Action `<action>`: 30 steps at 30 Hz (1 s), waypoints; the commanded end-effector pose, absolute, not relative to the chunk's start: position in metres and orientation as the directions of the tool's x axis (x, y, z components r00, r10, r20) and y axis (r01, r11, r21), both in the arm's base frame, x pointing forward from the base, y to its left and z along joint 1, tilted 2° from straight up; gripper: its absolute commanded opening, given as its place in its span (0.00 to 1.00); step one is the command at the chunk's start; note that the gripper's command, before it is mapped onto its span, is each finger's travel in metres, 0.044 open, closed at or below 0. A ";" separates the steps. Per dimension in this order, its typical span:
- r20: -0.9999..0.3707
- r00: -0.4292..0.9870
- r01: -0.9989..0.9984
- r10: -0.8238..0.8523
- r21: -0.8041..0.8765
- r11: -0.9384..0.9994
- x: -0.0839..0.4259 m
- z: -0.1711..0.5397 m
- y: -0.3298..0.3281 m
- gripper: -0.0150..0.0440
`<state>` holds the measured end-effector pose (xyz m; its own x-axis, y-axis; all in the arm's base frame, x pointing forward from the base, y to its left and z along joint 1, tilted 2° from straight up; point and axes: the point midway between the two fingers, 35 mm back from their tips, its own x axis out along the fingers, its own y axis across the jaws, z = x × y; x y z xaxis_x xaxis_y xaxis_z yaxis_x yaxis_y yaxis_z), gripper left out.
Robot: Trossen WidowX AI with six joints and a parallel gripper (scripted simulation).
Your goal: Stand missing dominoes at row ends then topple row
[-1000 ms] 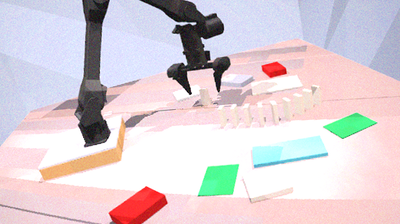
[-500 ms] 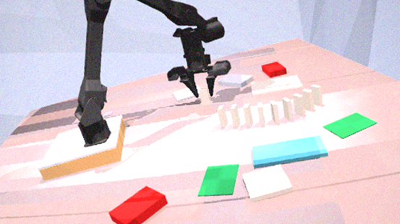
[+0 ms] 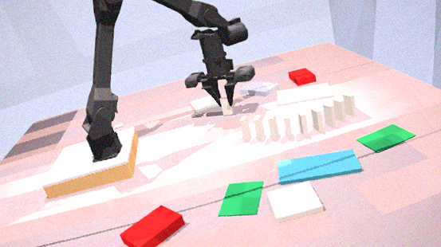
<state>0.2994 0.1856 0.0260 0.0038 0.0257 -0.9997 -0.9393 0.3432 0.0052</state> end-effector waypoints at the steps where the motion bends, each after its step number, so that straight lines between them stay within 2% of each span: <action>1: -0.999 0.028 -0.933 0.031 -0.015 0.359 0.308 0.057 0.187 0.44; 9: -0.999 -0.001 -0.946 0.036 0.013 0.324 0.299 0.150 0.184 0.44; 13: -0.999 -0.004 -0.947 0.036 0.015 0.321 0.297 0.157 0.183 0.44; 15: -0.999 -0.003 -0.915 0.035 0.017 0.402 0.300 0.157 0.175 0.44; 18: -1.000 -0.001 -0.702 0.031 0.023 0.711 0.308 0.157 0.138 0.44; 22: -1.000 0.001 -0.237 0.026 0.025 0.971 0.313 0.155 0.085 0.44; 26: -1.000 0.001 0.270 0.021 0.020 0.963 0.310 0.153 0.037 0.44; 27: -1.000 0.001 0.332 0.020 0.019 0.943 0.309 0.153 0.031 0.44; 30: -1.000 0.001 0.352 0.020 0.019 0.936 0.309 0.153 0.029 0.44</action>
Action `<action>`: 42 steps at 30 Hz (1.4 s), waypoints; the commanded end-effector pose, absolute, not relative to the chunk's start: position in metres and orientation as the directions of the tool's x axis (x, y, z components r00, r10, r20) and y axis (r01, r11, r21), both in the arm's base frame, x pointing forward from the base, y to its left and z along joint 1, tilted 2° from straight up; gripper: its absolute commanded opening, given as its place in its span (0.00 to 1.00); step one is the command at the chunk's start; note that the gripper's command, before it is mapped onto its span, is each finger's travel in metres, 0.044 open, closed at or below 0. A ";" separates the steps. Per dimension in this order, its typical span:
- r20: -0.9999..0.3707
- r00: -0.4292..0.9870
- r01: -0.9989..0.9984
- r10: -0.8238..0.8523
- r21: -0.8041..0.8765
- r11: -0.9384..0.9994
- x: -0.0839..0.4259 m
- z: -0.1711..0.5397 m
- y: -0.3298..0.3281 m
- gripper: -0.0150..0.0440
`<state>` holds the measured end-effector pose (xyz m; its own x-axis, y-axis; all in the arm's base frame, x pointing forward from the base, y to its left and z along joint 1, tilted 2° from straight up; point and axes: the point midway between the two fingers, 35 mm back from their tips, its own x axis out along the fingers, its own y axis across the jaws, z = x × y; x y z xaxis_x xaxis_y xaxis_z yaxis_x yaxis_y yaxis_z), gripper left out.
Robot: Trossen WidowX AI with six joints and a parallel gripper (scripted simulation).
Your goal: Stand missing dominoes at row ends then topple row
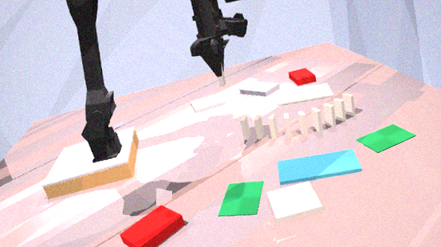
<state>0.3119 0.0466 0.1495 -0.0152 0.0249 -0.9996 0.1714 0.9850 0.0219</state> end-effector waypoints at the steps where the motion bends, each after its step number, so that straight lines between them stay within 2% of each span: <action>1: -1.000 0.001 0.352 0.020 0.019 0.936 0.309 0.153 0.029 0.44; 7: -1.000 0.001 0.352 0.020 0.019 0.936 0.310 0.149 0.029 0.44; 33: -1.000 0.000 0.352 0.020 0.019 0.936 0.309 0.025 0.032 0.44; 42: -1.000 0.000 0.352 0.020 0.019 0.936 0.309 0.022 0.032 0.44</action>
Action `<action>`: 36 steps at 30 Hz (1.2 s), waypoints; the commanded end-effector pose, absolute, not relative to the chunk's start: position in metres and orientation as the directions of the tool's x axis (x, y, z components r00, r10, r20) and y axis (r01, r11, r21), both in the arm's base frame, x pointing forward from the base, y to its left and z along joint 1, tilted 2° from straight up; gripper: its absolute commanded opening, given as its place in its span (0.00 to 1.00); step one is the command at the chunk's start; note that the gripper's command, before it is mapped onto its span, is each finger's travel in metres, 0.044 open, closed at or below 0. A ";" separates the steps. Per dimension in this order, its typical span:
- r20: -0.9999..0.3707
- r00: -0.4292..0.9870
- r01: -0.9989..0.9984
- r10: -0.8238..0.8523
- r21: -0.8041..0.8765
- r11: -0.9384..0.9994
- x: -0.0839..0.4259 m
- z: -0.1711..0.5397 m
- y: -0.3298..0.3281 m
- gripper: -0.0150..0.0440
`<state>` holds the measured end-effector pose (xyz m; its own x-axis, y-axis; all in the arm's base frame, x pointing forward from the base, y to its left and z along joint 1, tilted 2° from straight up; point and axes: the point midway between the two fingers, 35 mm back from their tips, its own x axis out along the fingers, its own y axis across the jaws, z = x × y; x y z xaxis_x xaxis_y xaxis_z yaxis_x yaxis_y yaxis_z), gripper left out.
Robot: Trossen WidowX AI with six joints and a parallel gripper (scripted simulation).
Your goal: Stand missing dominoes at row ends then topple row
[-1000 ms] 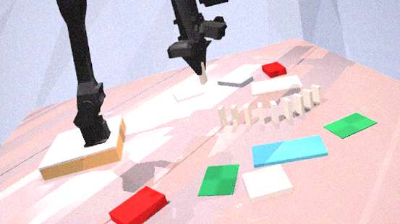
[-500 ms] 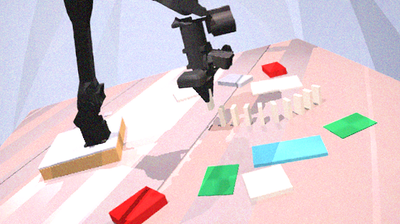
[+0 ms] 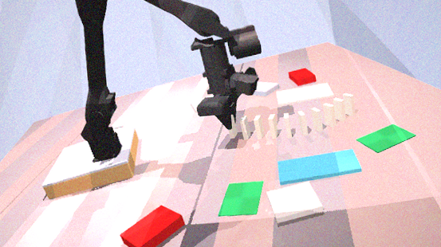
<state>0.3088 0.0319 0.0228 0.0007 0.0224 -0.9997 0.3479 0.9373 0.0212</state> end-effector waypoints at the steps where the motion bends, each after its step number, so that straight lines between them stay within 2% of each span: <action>1: -1.000 0.000 0.352 0.020 0.019 0.936 0.309 0.022 0.032 0.44; 3: -1.000 0.000 0.352 0.020 0.019 0.936 0.309 0.022 0.032 0.44; 16: -1.000 0.000 0.352 0.020 0.019 0.936 0.309 0.022 0.032 1.00; 20: -1.000 0.001 0.352 0.020 0.019 0.936 0.311 0.031 0.032 1.00; 28: -1.000 0.001 0.347 0.022 0.021 0.937 0.311 0.144 0.030 1.00; 33: -1.000 0.000 0.348 0.022 0.021 0.937 0.309 0.153 0.029 1.00; 36: -1.000 -0.001 0.213 0.022 0.022 0.977 0.307 0.147 0.031 0.87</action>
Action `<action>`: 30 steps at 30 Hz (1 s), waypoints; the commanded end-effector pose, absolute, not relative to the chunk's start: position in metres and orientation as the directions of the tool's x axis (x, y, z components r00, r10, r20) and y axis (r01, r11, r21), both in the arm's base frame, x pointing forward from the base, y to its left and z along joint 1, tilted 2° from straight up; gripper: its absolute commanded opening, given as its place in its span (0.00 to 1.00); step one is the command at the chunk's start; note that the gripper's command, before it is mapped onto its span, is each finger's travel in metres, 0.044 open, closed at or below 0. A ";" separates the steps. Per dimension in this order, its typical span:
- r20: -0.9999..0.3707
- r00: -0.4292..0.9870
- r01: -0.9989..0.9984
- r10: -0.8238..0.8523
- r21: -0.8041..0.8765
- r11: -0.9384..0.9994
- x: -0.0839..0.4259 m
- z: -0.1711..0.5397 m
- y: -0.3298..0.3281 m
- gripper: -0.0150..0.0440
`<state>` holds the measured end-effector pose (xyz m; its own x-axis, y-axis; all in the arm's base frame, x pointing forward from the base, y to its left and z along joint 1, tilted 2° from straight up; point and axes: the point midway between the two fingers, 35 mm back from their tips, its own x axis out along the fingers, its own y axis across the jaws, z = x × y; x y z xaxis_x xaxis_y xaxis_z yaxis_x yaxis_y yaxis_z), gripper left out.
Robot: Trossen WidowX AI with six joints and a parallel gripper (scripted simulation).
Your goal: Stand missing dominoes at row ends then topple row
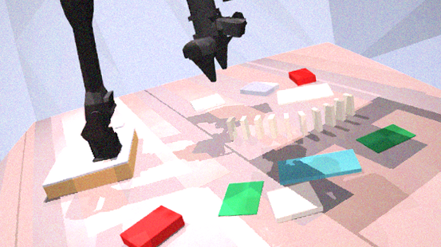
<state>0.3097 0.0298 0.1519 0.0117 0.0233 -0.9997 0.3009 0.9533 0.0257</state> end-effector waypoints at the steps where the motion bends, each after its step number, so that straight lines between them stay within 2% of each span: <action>1: -1.000 -0.001 0.116 0.022 0.022 0.993 0.305 0.143 0.032 0.82; 4: -1.000 -0.001 -0.180 0.022 0.022 0.984 0.300 0.131 0.035 0.69; 7: -1.000 -0.001 -0.459 0.022 0.020 0.888 0.294 0.119 0.038 0.56; 11: -1.000 -0.002 -0.766 0.021 0.015 0.643 0.285 0.104 0.041 0.38; 14: -1.000 -0.002 -0.912 0.021 0.011 0.410 0.278 0.092 0.044 0.25; 16: -1.000 -0.002 -0.936 0.021 0.009 0.352 0.277 0.090 0.044 0.25; 30: -1.000 -0.002 -0.936 0.021 0.009 0.352 0.277 0.090 0.044 0.25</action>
